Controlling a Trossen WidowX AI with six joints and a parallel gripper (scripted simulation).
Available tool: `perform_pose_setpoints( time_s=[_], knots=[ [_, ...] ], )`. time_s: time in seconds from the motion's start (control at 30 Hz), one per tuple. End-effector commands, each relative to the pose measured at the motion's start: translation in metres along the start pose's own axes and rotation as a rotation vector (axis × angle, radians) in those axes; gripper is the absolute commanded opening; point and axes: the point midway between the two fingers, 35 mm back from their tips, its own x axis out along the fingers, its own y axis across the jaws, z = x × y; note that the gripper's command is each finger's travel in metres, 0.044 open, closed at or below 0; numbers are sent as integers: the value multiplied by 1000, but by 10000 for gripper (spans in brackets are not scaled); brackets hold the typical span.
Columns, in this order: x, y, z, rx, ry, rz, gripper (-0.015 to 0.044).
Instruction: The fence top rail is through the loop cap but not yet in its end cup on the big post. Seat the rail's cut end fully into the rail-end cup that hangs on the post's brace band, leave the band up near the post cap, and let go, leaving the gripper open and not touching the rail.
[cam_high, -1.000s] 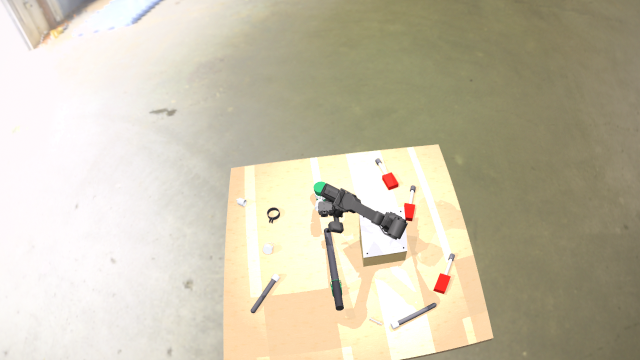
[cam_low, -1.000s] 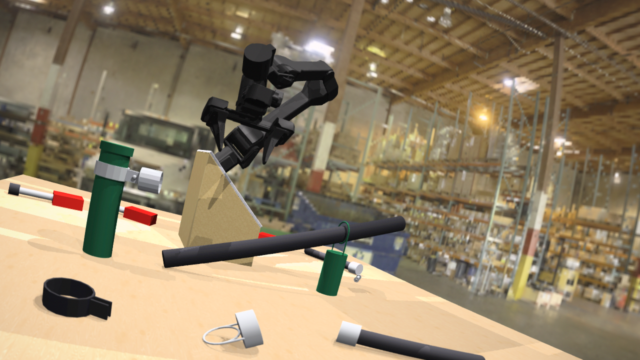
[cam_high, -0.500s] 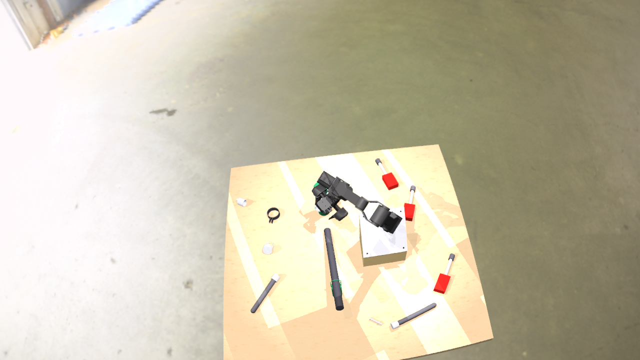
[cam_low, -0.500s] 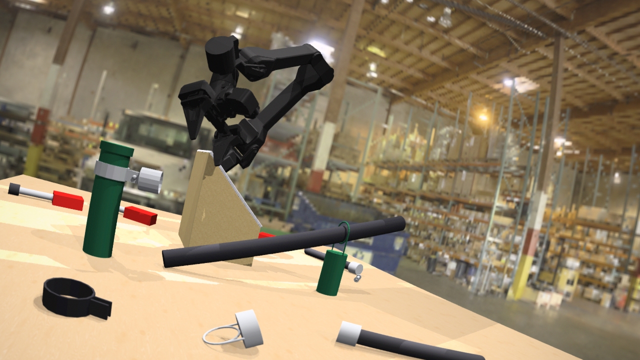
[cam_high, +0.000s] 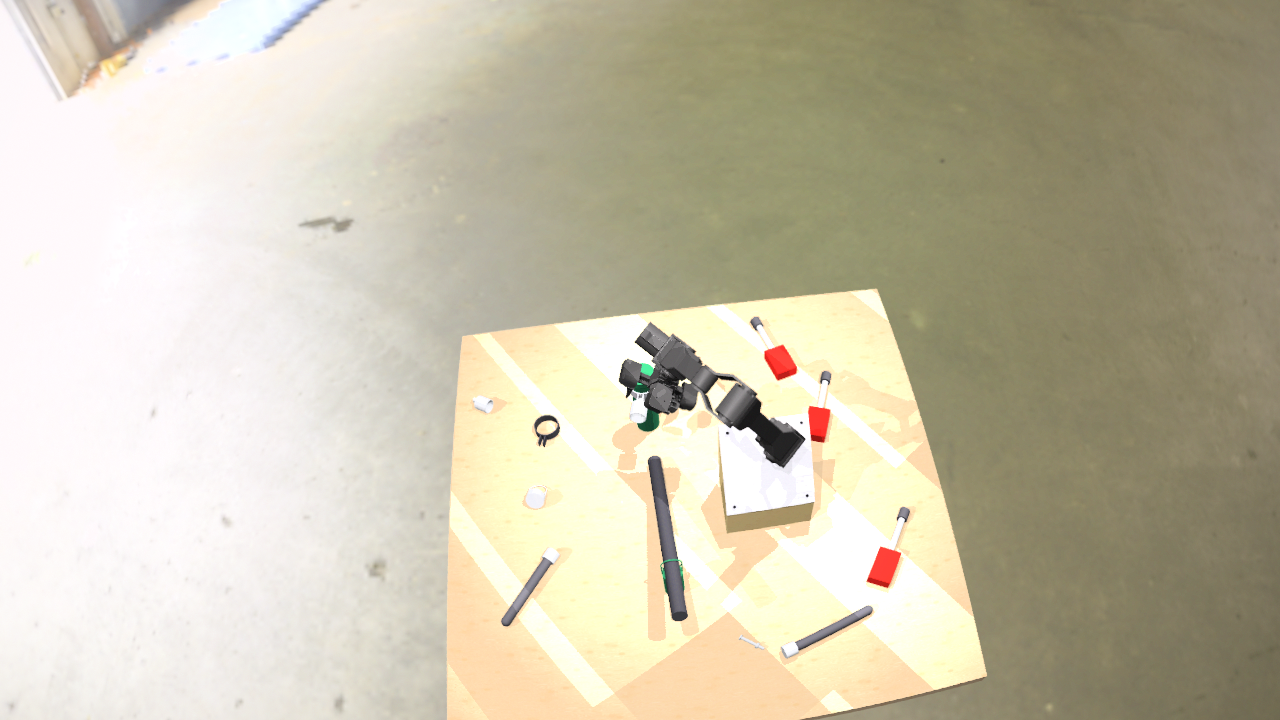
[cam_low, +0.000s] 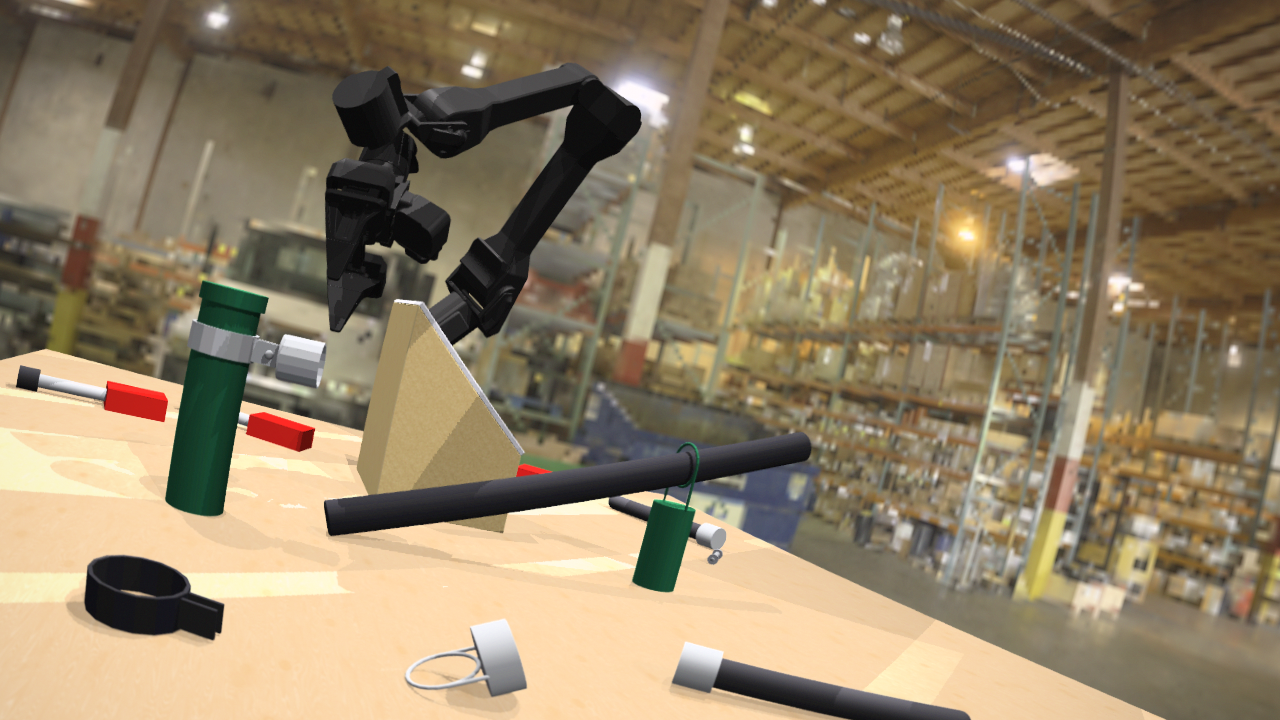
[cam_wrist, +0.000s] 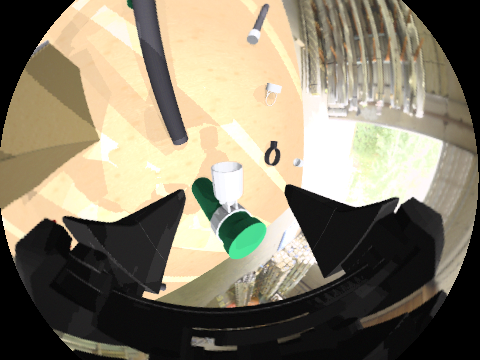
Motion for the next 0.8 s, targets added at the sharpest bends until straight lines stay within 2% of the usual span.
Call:
perform_pose_setpoints(
  time_s=[0.0, 0.17, 0.77],
  knots=[
    [-1, -4, -3, -27, 8, -9, 440],
    [23, 9, -3, -27, 7, -9, 440],
    [45, 9, -4, -27, 8, -8, 440]
  ],
)
